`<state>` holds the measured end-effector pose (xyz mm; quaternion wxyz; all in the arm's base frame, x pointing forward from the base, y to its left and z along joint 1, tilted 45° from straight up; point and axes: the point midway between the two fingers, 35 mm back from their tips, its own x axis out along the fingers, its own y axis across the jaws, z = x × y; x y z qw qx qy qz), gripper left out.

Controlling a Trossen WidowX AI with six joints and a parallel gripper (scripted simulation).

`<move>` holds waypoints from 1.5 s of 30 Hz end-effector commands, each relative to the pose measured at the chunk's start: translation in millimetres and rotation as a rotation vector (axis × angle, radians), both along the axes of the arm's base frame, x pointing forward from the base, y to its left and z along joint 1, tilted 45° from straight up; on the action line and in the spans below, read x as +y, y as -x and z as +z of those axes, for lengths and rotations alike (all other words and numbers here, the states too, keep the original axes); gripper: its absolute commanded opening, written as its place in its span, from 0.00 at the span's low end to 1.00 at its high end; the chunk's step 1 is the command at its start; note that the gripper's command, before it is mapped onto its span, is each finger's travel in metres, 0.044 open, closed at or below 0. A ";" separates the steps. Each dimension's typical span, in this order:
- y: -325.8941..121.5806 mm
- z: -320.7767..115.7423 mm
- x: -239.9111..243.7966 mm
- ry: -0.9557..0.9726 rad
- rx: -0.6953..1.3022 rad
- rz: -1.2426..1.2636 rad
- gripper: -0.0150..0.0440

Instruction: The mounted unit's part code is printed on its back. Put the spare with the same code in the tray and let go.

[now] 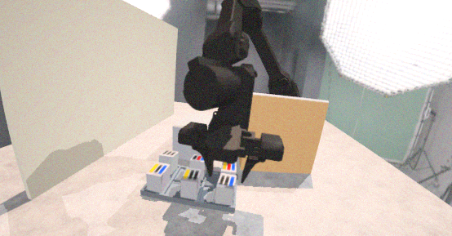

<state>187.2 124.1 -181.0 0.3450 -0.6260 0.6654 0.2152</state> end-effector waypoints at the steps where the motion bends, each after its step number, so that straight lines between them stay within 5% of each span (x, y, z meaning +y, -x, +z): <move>1: 2.1 -5.9 -10.0 0.012 0.008 0.001 0.76; 41: 3.0 -28.2 -35.1 0.015 0.008 0.000 0.76; 45: 2.5 -28.1 -33.8 0.012 0.006 -0.003 0.58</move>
